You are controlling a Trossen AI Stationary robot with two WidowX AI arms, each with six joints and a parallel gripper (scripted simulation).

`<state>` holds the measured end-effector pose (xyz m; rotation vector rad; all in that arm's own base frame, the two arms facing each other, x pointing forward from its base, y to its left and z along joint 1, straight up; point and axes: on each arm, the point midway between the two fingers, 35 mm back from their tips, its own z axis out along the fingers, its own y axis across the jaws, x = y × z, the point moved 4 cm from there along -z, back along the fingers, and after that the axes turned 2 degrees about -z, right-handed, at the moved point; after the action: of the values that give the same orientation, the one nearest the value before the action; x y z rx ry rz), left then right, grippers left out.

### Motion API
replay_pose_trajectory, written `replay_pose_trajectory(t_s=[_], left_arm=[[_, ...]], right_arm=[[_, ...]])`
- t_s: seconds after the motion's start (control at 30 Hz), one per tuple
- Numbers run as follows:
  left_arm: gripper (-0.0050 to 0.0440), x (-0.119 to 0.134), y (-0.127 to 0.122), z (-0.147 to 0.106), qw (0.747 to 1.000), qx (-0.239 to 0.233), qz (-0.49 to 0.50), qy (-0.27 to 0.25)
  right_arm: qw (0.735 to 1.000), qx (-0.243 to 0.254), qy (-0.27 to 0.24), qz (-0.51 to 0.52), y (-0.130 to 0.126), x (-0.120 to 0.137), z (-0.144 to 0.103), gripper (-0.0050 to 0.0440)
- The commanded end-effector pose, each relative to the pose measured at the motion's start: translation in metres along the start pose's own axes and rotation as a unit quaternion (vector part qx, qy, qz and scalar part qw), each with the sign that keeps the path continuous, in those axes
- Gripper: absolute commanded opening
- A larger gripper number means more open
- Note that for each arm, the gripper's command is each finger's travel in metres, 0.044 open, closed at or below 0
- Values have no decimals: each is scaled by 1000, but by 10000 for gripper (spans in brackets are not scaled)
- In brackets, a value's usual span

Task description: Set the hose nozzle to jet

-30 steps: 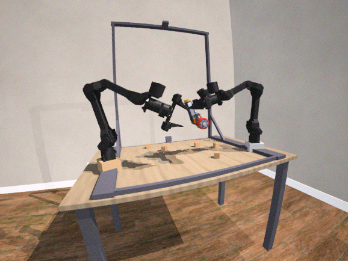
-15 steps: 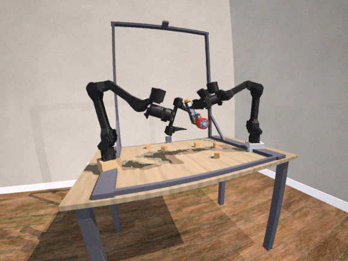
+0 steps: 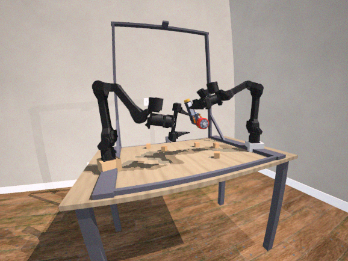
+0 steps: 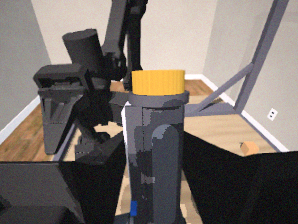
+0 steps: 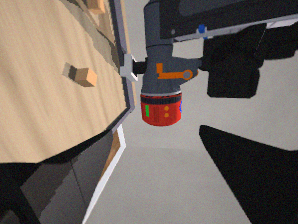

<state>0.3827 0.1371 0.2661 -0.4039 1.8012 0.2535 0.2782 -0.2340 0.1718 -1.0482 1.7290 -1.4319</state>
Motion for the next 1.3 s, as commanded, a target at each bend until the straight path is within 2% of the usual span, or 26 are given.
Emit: replay_pose_trajectory(t_s=[0.0, 0.53, 0.73, 0.9, 1.27], left_arm=[[170, -17, 0, -6, 1000, 0, 1, -25], [170, -17, 0, -6, 1000, 0, 1, -25], [170, -17, 0, -6, 1000, 0, 1, -25], [170, -17, 0, -6, 1000, 0, 1, -25], [170, -17, 0, -6, 1000, 0, 1, -25]], right_arm=[[1000, 29, -2, 2, 7, 0, 0, 408], [994, 108, -3, 0, 30, -6, -18, 408], [991, 136, -3, -6, 25, -7, -23, 408], [992, 122, -3, -3, 29, -7, -19, 408], [992, 125, -2, -4, 23, -6, -4, 408]])
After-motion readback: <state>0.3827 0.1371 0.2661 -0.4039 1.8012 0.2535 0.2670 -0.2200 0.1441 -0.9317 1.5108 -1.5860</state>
